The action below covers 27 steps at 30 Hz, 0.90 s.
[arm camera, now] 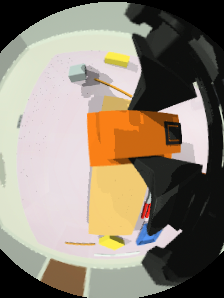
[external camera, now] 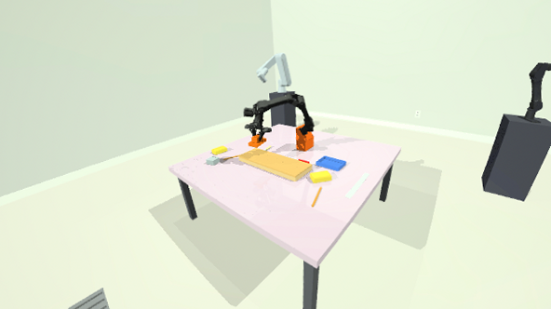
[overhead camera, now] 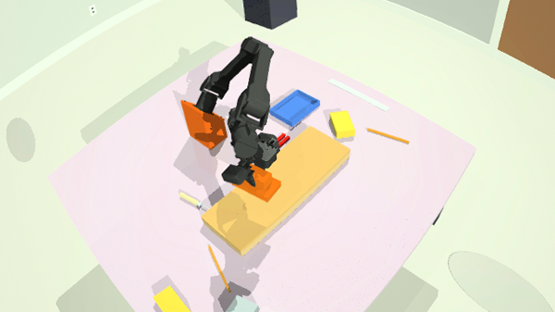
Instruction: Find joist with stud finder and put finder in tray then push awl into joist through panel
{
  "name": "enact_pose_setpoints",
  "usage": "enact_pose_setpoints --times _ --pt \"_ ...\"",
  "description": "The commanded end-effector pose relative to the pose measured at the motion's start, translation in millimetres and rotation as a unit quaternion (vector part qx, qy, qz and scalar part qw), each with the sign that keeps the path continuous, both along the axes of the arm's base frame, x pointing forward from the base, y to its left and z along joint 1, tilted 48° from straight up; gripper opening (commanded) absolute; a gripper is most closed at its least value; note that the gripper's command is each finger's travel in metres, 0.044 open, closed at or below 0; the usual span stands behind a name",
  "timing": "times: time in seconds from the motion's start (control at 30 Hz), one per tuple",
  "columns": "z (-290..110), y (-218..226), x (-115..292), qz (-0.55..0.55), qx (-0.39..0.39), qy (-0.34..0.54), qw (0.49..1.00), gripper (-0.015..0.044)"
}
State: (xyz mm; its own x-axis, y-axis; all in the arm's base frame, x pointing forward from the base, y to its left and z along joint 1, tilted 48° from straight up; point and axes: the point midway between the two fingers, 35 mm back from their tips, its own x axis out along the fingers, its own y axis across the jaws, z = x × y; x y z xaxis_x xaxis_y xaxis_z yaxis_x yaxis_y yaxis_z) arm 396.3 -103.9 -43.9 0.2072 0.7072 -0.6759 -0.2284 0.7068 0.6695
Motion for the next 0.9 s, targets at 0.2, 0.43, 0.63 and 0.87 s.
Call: enact_pose_setpoints --times 0.2,0.43,0.63,0.87 --pt "54 41 11 0.047 -0.017 -0.059 0.997 0.0000" --pt "88 76 10 0.085 -0.024 -0.096 0.991 0.0000" --pt "116 107 5 0.118 -0.027 -0.128 0.984 0.0000" --pt "147 143 -7 0.156 -0.028 -0.166 0.973 0.0000"
